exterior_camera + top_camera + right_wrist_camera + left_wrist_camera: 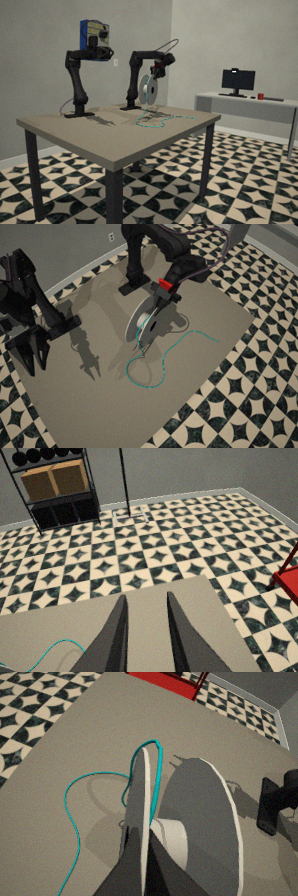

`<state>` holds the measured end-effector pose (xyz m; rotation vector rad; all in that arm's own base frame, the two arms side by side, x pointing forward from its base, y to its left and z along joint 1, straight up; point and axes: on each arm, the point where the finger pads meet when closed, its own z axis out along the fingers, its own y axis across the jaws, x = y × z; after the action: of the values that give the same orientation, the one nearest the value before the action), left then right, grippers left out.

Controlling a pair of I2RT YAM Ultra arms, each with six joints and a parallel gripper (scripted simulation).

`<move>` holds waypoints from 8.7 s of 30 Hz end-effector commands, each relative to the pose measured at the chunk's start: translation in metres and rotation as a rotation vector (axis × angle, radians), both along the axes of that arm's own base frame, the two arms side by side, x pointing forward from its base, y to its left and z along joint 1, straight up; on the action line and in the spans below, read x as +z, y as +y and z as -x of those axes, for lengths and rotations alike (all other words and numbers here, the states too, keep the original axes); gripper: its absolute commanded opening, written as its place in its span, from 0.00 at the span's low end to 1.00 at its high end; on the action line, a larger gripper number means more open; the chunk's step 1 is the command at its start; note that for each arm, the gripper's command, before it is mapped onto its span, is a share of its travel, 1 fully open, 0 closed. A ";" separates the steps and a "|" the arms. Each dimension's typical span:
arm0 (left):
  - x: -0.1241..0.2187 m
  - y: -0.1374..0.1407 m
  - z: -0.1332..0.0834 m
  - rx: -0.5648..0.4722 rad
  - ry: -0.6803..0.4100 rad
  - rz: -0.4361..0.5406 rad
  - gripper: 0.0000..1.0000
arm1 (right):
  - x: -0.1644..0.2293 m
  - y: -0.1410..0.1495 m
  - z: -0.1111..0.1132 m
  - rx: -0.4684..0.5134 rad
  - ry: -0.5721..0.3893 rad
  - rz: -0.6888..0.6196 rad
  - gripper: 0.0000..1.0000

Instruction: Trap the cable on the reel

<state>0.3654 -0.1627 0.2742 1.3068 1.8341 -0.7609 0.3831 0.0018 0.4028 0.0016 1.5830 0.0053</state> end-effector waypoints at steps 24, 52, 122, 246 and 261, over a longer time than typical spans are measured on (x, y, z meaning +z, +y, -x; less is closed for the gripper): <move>0.082 -0.003 0.008 0.228 -0.115 0.042 0.00 | 0.004 -0.005 0.005 -0.014 -0.014 0.010 0.30; 0.140 0.002 0.022 0.571 -0.098 0.039 0.00 | 0.004 -0.005 0.006 -0.014 -0.014 0.010 0.30; 0.208 0.004 0.024 0.989 -0.086 0.032 0.00 | 0.004 -0.005 0.006 -0.014 -0.014 0.010 0.30; 0.220 0.003 0.022 0.989 -0.087 0.033 0.00 | 0.004 -0.005 0.006 -0.014 -0.014 0.010 0.30; 0.220 0.003 0.022 0.989 -0.087 0.033 0.00 | 0.004 -0.005 0.006 -0.014 -0.014 0.010 0.30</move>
<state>0.3422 -0.1576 0.4713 0.3122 2.1324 -0.1476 0.3832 0.0018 0.4027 -0.0007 1.5834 0.0029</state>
